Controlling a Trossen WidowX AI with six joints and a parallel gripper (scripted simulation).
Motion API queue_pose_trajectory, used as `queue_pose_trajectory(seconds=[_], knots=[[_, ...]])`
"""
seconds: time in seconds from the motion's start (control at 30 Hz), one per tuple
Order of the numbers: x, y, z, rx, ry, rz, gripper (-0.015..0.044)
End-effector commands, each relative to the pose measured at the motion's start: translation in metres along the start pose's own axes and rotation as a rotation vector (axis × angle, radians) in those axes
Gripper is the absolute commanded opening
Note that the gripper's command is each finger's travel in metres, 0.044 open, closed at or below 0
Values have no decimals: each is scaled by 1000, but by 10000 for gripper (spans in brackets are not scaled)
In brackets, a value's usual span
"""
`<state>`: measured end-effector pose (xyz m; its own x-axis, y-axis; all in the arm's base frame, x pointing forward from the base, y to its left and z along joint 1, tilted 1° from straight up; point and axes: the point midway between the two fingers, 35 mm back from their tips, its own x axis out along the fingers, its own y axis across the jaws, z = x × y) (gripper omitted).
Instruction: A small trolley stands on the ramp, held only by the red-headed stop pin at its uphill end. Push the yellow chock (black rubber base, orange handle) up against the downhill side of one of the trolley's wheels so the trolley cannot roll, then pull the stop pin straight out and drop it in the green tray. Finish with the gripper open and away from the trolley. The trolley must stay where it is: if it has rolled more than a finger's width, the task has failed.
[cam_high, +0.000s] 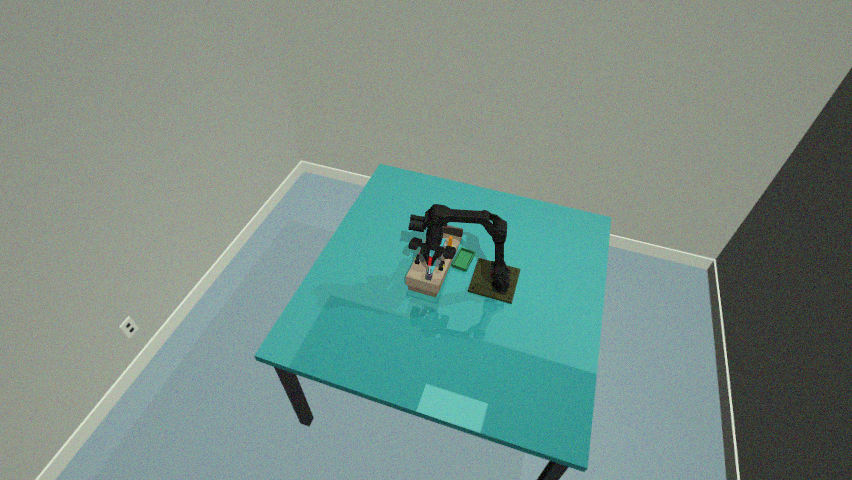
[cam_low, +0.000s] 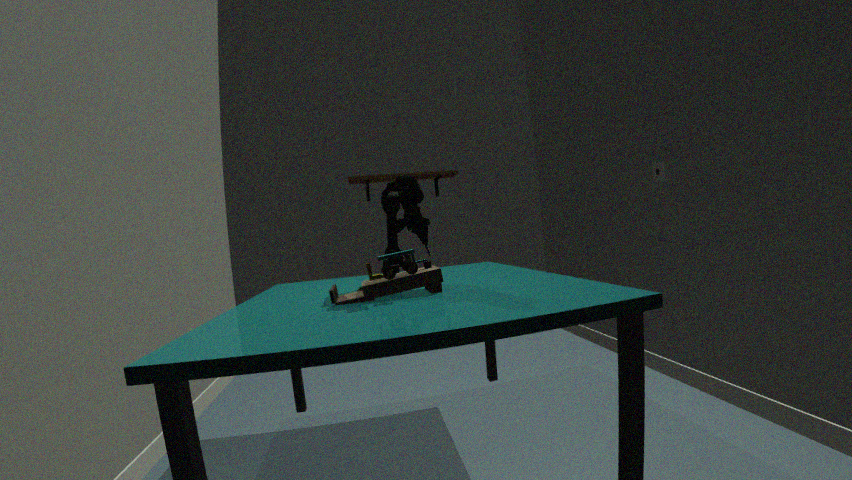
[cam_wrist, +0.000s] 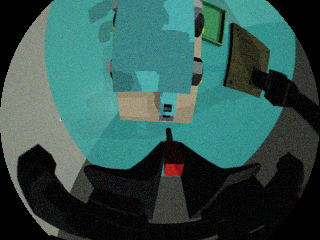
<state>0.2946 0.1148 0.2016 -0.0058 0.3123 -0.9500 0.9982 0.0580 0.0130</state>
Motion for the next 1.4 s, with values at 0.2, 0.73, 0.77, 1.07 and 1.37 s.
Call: queue_pose_trajectory(seconds=[0.2,0.73,0.77,1.07,1.37], knots=[[-2,3,-14,0,6,10,0],[0,-49,-15,2,6,5,0],[0,-52,-15,2,6,5,0],[2,-80,-15,3,6,3,0],[-1,-80,1,3,4,3,0]])
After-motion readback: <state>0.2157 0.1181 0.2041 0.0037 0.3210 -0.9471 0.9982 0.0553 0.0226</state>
